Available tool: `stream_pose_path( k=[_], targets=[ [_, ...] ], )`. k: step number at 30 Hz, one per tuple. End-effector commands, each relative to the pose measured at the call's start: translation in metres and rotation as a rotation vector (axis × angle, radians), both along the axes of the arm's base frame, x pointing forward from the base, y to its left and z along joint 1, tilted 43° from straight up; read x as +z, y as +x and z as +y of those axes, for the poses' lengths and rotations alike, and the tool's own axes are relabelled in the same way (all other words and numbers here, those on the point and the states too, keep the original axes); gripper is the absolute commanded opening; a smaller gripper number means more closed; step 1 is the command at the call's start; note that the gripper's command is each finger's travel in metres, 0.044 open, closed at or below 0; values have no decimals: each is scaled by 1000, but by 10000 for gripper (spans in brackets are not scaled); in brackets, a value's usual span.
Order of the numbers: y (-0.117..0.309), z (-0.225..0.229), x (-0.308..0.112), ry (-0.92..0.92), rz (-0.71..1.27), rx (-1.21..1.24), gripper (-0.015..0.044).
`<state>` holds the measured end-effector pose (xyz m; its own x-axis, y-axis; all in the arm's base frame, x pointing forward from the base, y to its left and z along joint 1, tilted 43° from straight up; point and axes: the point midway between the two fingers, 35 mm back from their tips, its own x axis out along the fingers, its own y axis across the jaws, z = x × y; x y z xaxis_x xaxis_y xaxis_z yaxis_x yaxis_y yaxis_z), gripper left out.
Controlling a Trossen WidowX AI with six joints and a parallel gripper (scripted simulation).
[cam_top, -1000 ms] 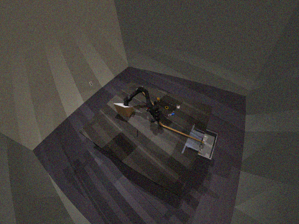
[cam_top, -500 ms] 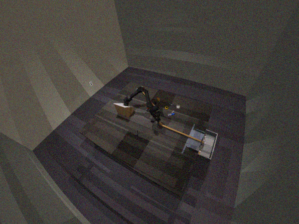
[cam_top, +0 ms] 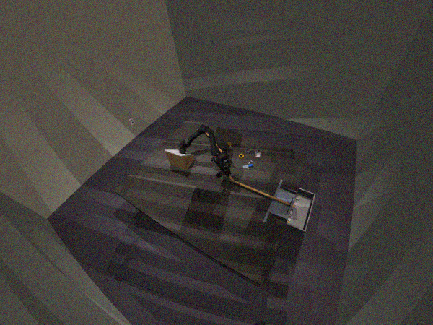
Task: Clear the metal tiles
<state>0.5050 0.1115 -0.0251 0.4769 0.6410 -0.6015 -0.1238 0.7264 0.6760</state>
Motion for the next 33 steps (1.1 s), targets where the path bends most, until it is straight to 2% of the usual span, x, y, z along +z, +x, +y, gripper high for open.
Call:
stream_pose_path(
  k=[1,33],
  targets=[
    [-4,-4,3,1,-5,-2,0],
    [-47,-18,5,0,-6,-5,0]
  ],
)
